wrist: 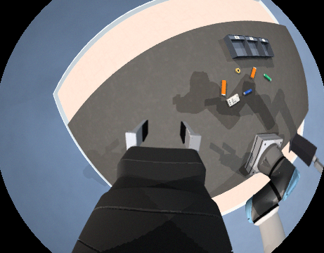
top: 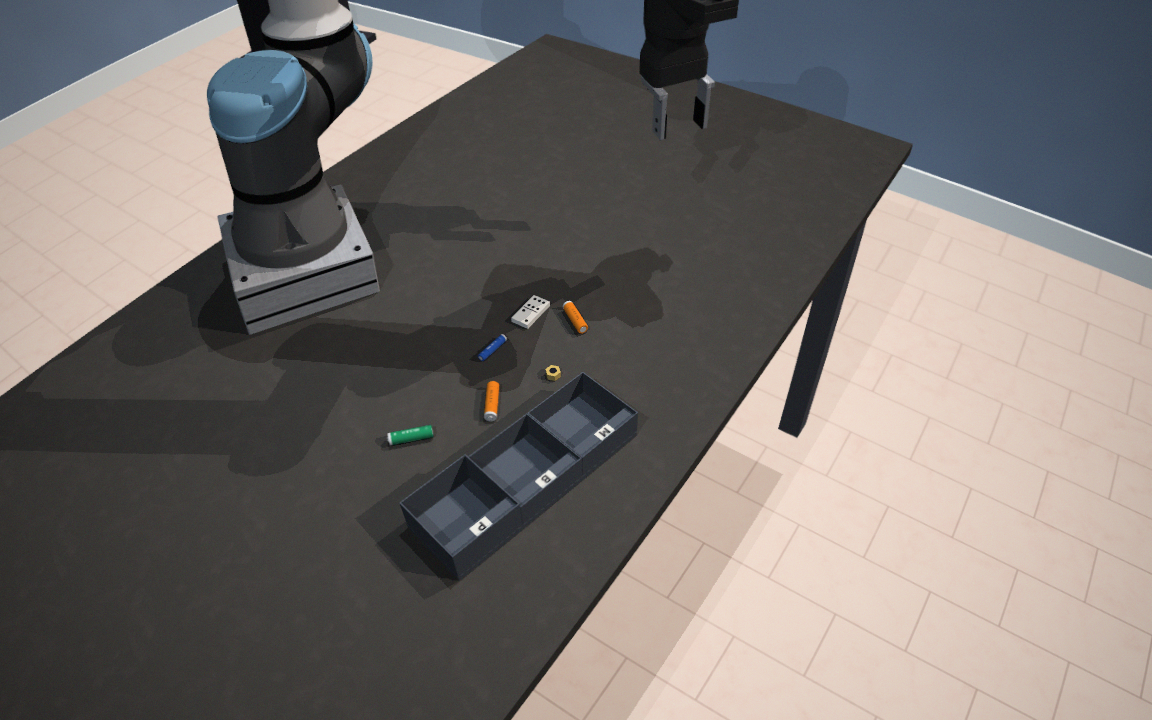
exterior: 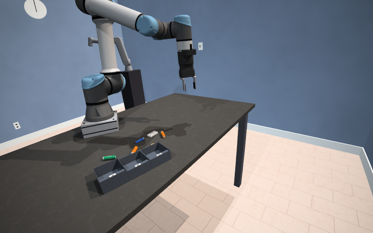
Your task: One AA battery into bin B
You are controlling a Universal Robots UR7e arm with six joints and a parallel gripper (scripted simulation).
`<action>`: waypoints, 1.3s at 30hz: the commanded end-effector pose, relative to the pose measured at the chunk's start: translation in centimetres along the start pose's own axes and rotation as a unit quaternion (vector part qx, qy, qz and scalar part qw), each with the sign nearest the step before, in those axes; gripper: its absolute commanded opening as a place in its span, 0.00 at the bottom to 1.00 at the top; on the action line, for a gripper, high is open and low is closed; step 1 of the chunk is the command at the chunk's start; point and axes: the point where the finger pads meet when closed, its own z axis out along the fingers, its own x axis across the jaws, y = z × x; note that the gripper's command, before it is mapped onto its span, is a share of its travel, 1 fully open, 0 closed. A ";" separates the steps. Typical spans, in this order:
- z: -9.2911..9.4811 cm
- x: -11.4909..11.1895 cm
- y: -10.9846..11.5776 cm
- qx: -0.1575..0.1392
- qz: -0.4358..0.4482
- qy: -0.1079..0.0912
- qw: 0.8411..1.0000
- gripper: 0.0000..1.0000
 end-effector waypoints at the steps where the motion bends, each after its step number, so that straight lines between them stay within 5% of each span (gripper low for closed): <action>1: -0.1 0.0 0.0 0.000 0.000 -0.001 1.000 1.00; 17: -0.1 0.0 0.0 0.000 0.000 -0.001 1.000 1.00; 18: -0.9 -0.1 0.0 0.000 0.000 -0.001 1.000 0.31; 34: -1.9 3.3 -3.4 0.007 0.147 -0.002 0.989 0.31; 39: -2.2 5.6 -5.4 0.011 0.237 -0.003 0.971 0.31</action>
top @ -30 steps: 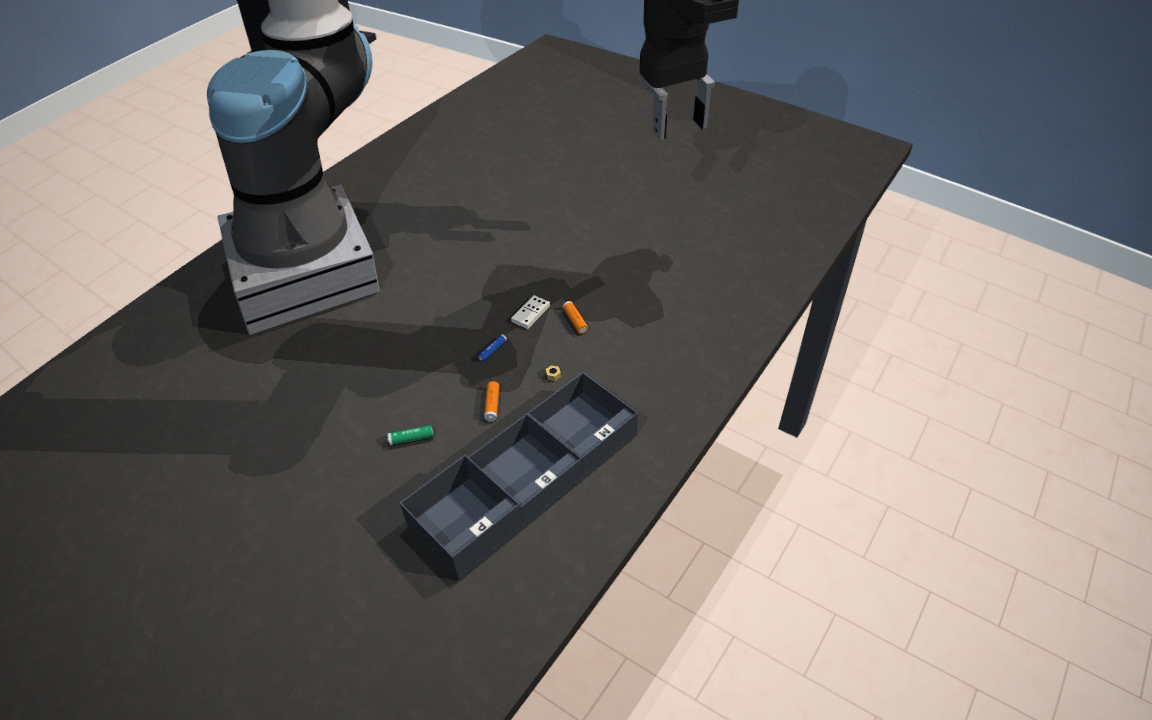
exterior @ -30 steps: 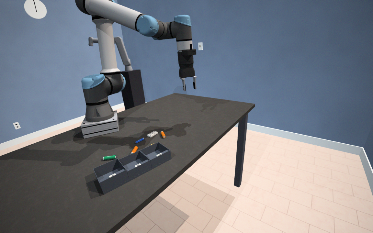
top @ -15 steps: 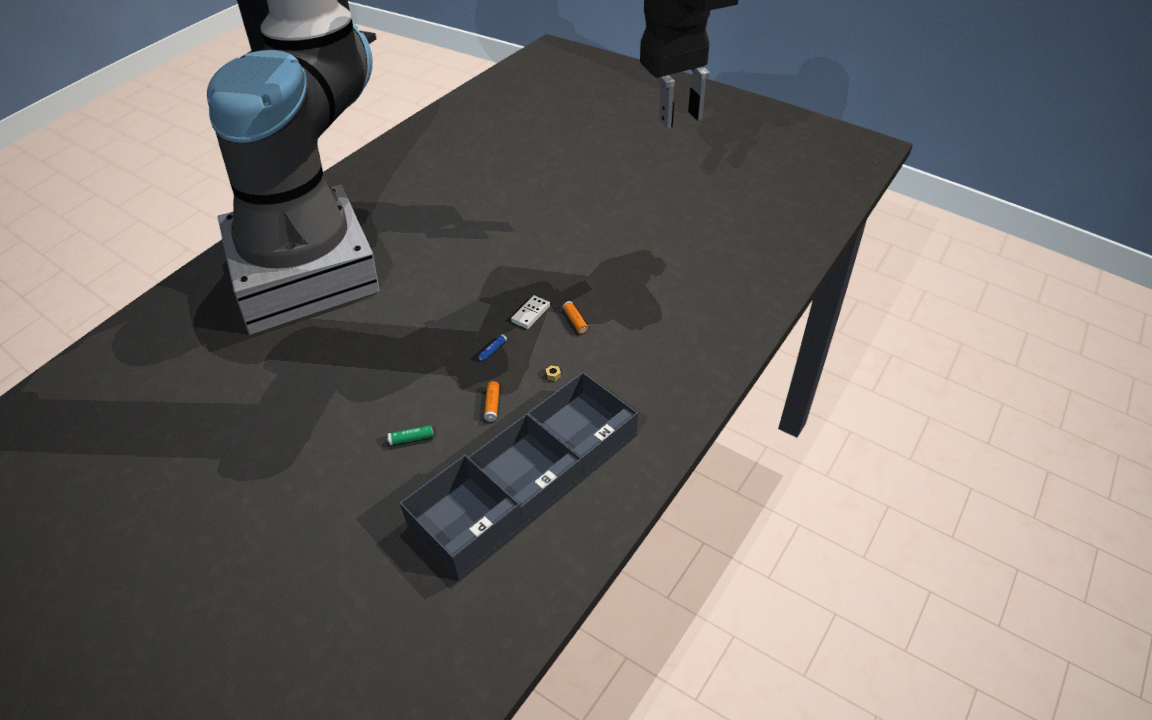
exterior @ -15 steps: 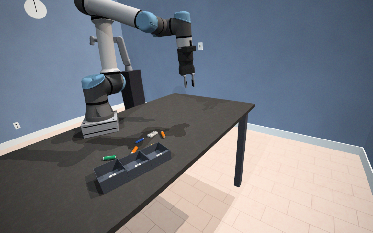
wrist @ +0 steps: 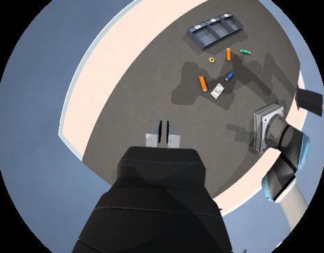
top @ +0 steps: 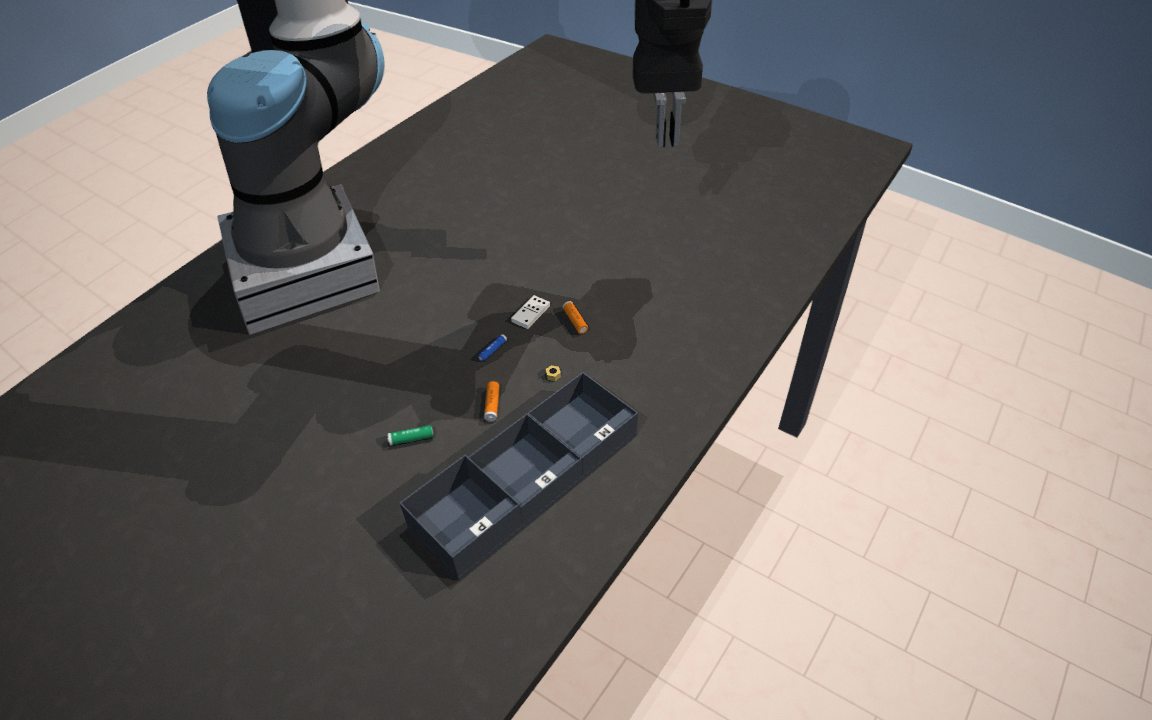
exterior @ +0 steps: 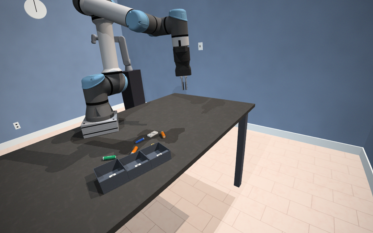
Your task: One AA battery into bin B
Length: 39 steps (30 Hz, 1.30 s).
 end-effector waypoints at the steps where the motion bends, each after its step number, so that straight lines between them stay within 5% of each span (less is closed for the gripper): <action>1: -0.3 1.0 -1.9 0.004 0.069 -0.001 0.998 0.31; 12: -0.6 3.1 -4.9 0.008 0.190 -0.003 0.982 0.31; 20: -1.0 5.3 -7.6 0.012 0.309 -0.005 0.951 0.31; 27: -1.2 7.6 -10.0 0.016 0.418 -0.008 0.908 0.31; 29: -1.2 7.6 -10.0 0.016 0.418 -0.008 0.908 0.31; 39: -1.6 11.2 -13.0 0.020 0.566 -0.012 0.824 0.31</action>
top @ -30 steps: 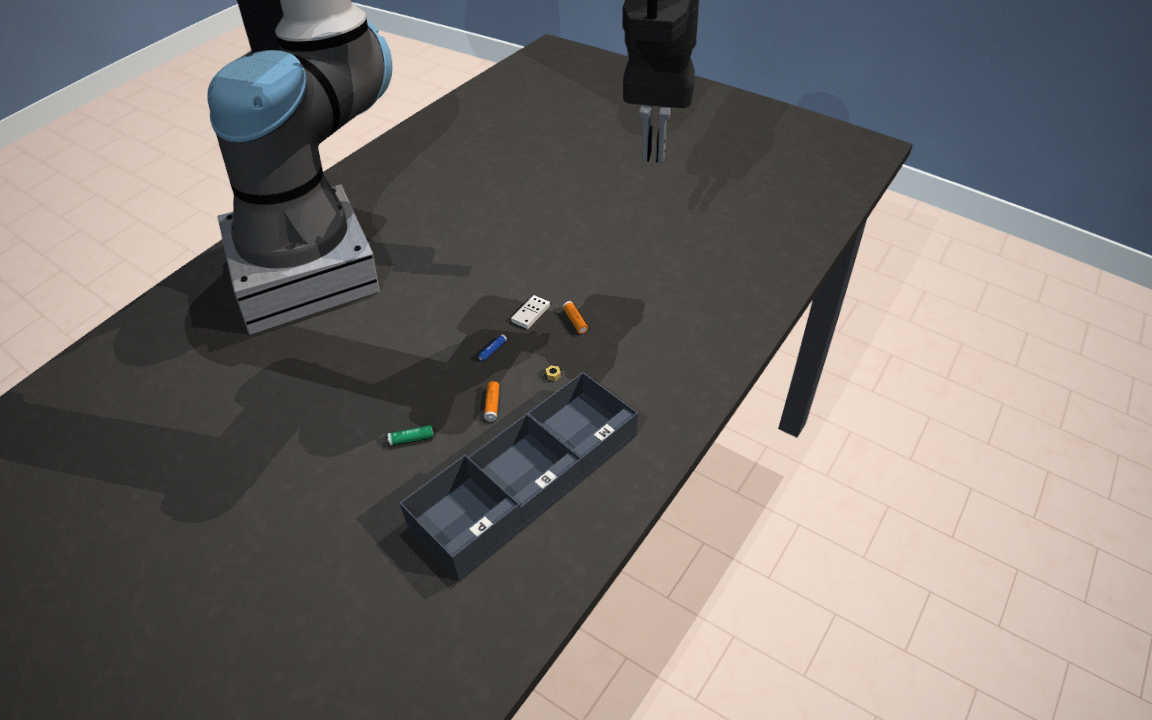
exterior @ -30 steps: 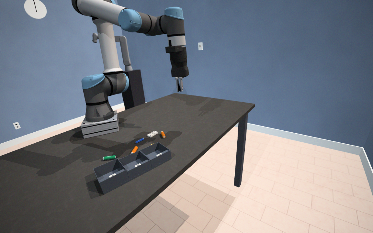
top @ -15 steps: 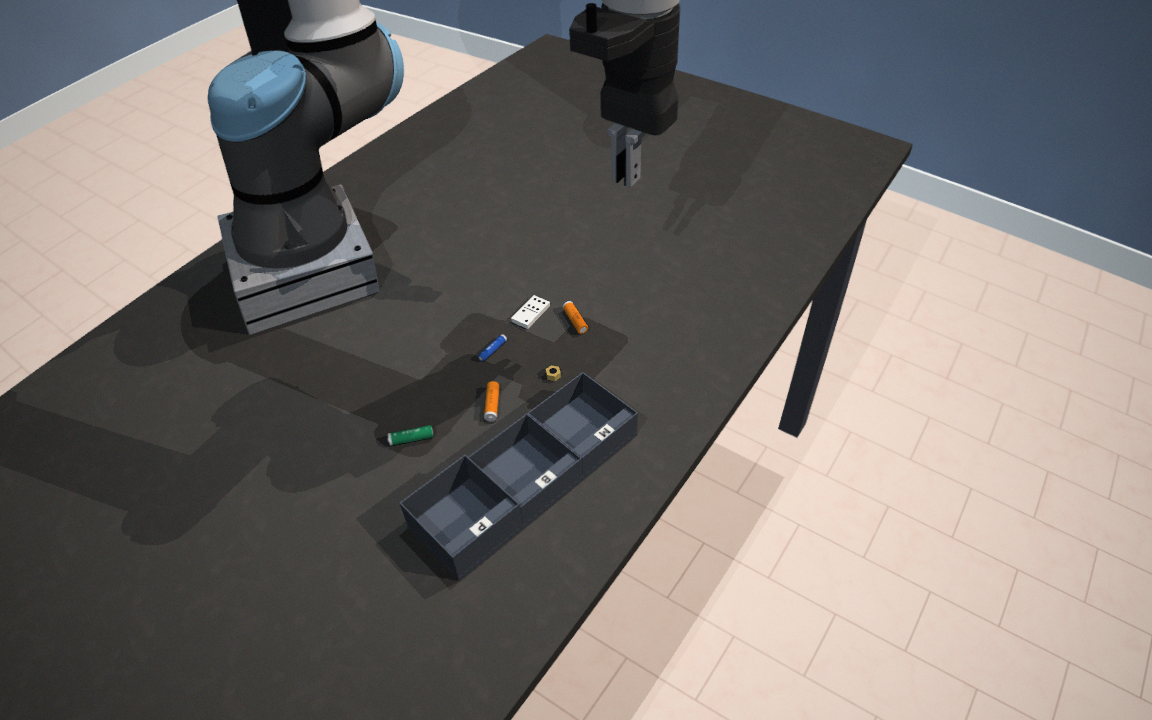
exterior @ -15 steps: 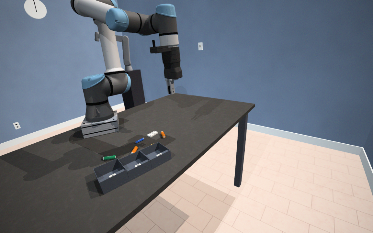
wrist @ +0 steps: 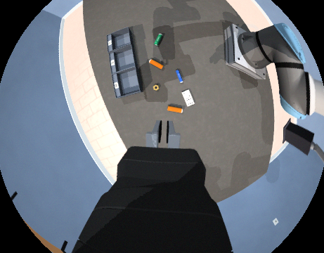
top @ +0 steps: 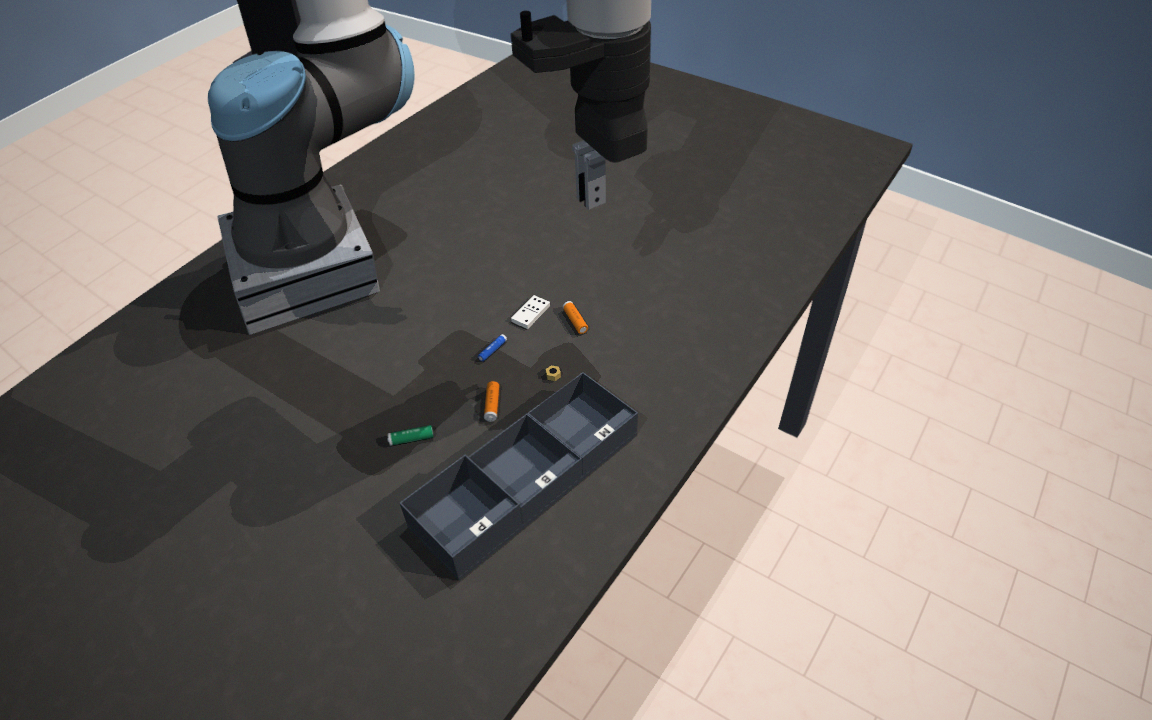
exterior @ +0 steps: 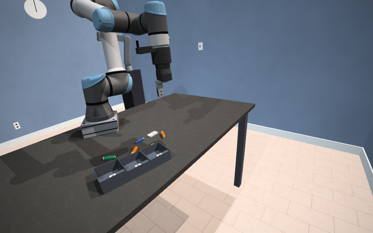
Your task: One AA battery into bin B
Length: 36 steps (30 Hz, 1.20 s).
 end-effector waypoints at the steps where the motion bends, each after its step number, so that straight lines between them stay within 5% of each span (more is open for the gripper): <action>1: -0.2 -0.4 -1.9 0.002 0.078 -0.003 0.997 0.31; 7: -0.2 -0.6 -3.3 0.003 0.138 -0.005 0.990 0.31; 20: -0.3 -0.8 -8.7 0.006 0.353 -0.011 0.936 0.31; 24: -0.3 -0.8 -8.7 0.006 0.381 -0.012 0.924 0.31; 28: -0.3 -0.7 -11.2 0.007 0.452 -0.013 0.892 0.31; 36: -0.3 -0.6 -12.4 0.008 0.544 -0.016 0.839 0.31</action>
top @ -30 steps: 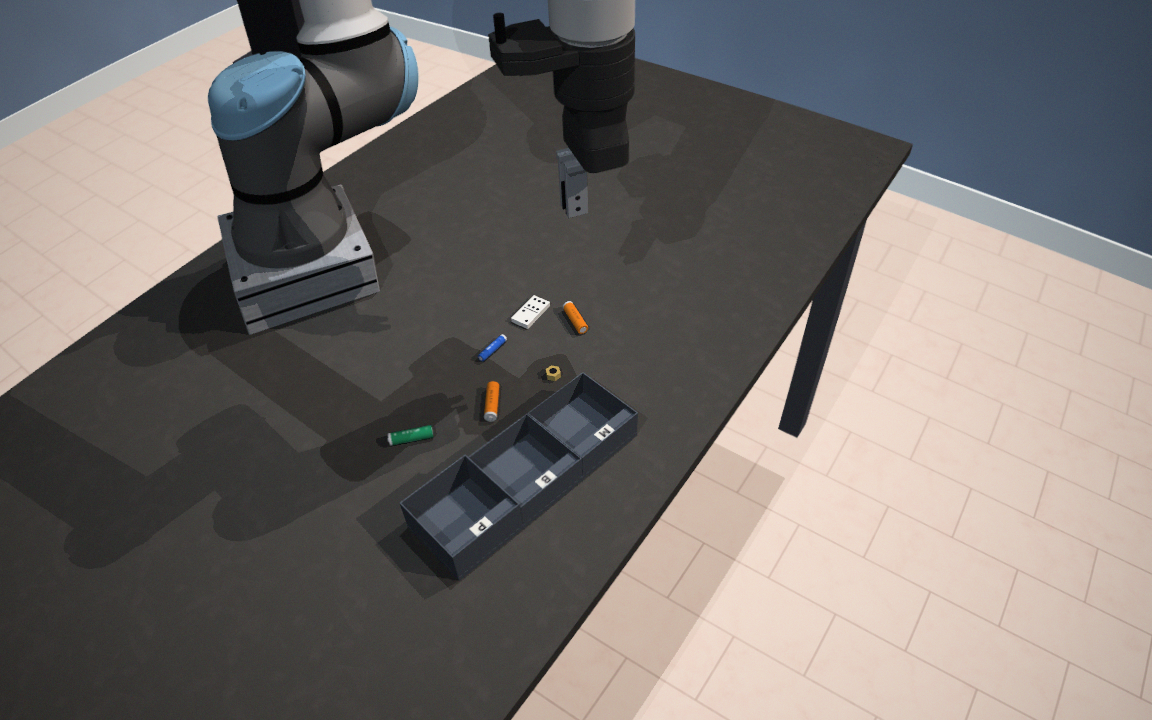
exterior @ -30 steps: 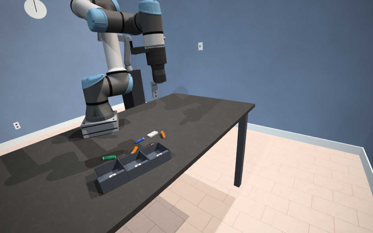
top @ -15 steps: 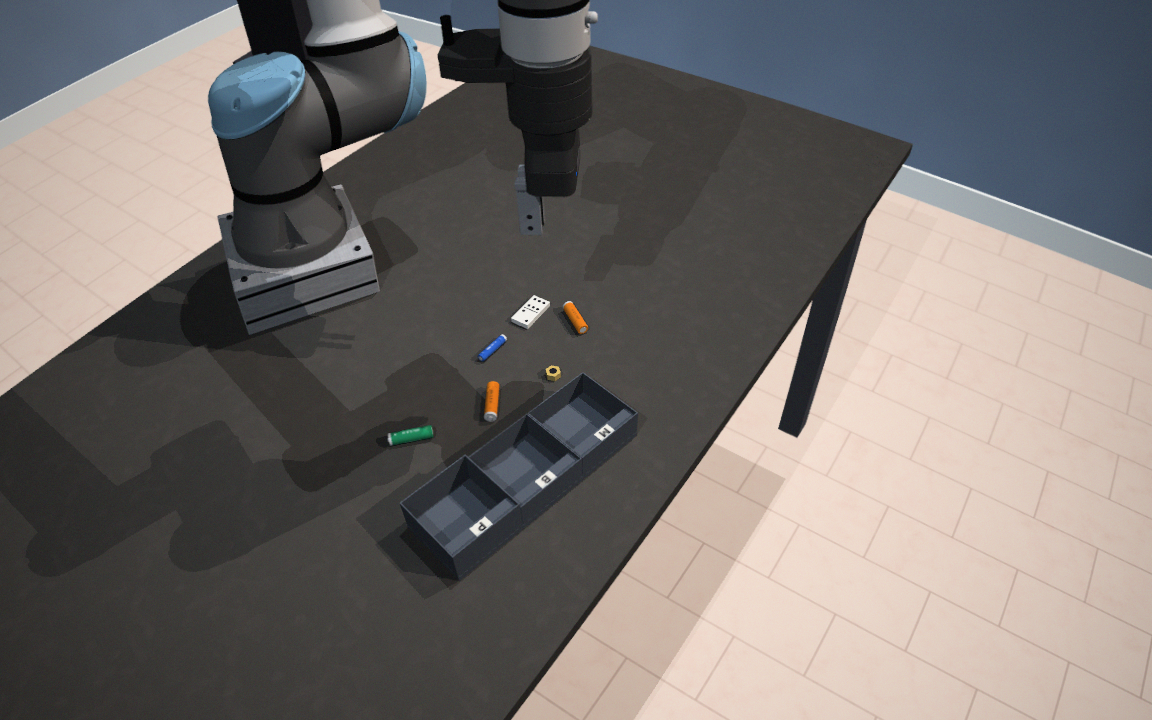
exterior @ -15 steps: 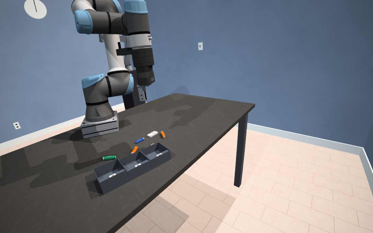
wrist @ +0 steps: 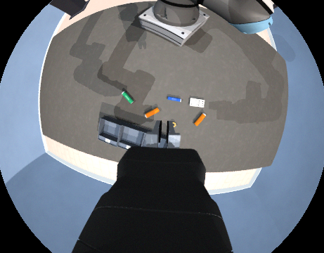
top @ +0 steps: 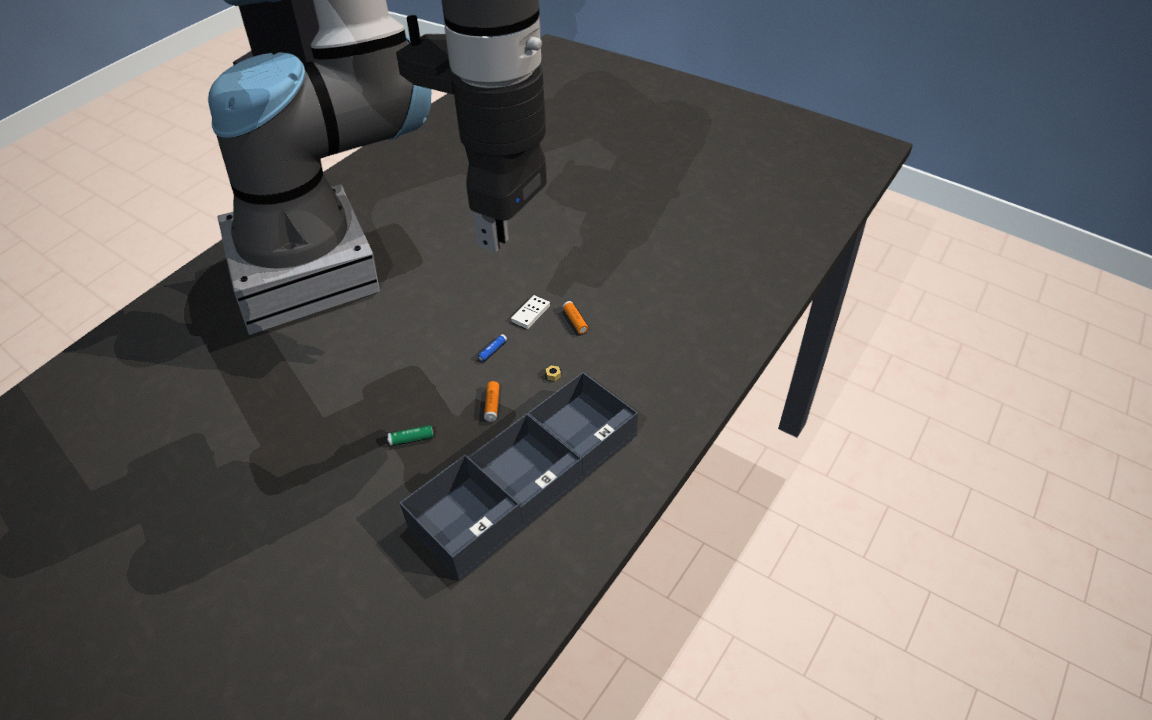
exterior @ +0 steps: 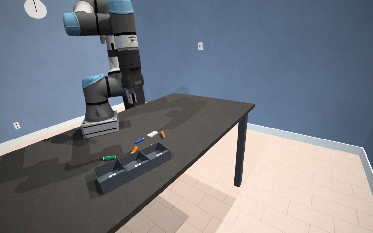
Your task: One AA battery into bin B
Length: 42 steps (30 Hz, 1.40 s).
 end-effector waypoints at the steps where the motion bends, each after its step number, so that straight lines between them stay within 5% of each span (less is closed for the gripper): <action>1: 0.0 -0.4 -0.3 0.000 0.044 -0.002 0.999 0.31; 11: 0.0 -0.4 -0.3 0.000 0.044 -0.002 0.999 0.31; 22: 3.8 -6.4 2.1 0.001 -0.118 -0.004 0.993 0.31; 37: 10.3 -16.4 6.1 0.006 -0.354 -0.006 0.935 0.31; 39: 10.3 -16.4 6.1 0.006 -0.354 -0.006 0.935 0.31; 40: 10.7 -17.0 6.4 0.007 -0.394 -0.006 0.919 0.31; 42: 11.6 -18.3 6.9 0.008 -0.413 -0.006 0.911 0.31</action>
